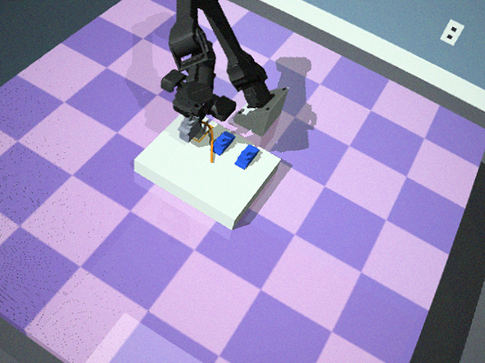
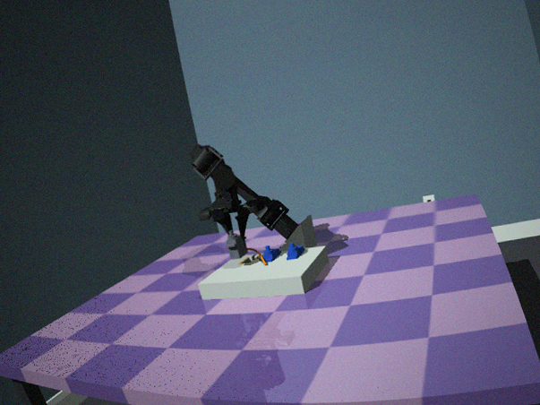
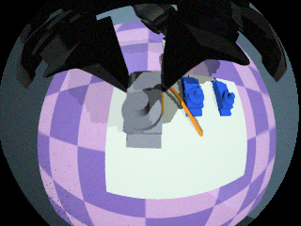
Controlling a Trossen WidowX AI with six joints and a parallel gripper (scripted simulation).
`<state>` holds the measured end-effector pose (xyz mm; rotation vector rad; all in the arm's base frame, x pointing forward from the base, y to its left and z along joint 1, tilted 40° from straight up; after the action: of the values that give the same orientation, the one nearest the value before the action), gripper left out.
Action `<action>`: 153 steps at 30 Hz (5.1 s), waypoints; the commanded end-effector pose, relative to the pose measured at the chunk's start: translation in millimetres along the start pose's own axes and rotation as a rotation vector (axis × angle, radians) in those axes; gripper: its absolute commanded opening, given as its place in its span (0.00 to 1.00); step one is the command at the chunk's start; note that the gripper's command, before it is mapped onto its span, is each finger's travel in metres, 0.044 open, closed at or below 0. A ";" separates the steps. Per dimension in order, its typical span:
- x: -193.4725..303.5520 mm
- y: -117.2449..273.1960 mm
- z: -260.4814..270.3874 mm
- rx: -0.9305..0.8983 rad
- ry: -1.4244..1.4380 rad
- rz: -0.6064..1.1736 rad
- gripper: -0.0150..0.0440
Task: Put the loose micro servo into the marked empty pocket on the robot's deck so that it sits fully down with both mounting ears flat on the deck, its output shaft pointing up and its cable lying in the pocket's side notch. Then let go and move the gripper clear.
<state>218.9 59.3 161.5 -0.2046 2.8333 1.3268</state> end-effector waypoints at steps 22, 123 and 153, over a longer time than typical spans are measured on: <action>49.7 -15.0 -2.0 -0.002 0.002 0.004 0.25; 51.7 -34.4 -2.0 -0.001 0.001 0.004 0.57; -55.0 45.8 2.5 -0.020 0.014 -0.037 1.00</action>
<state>269.7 88.4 188.3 -0.2199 2.8258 1.3307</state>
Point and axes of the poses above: the point midway between the two fingers, 35 mm back from their tips, its own y axis back along the fingers, its own z axis across the jaws, x = y × z, the point moved 4 cm from there along y, back along the fingers, and after that the axes turned 3 degrees about -y, right-handed, at the moved point
